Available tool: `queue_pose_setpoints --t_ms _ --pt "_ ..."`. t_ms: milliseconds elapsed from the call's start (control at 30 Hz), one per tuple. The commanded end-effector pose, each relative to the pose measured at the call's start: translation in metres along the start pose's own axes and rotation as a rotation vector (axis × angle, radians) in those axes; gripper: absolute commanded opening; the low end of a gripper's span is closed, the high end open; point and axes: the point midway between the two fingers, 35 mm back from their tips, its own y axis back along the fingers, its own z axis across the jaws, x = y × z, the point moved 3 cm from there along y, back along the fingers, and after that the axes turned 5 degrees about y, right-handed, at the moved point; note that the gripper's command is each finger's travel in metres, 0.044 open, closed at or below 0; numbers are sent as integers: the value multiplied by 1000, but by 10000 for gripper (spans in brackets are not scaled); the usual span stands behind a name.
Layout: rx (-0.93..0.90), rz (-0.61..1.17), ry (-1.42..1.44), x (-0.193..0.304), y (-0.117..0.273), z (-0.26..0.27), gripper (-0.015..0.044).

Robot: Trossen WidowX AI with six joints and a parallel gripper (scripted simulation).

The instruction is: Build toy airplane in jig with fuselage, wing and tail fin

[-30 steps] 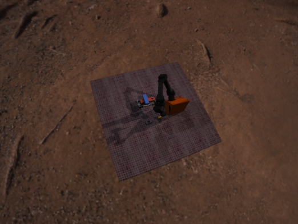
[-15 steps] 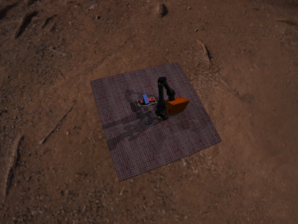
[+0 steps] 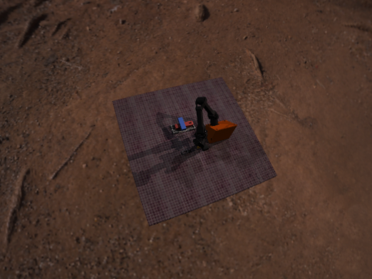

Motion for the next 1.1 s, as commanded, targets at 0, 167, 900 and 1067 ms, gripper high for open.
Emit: queue_pose_setpoints --t_ms 0,167,900,1067 --pt "5 3 4 1 -9 -1 440" --pt "5 2 4 0 -17 -1 440" --pt "9 3 4 2 -50 -2 440" --pt "9 3 4 2 -51 -2 335"
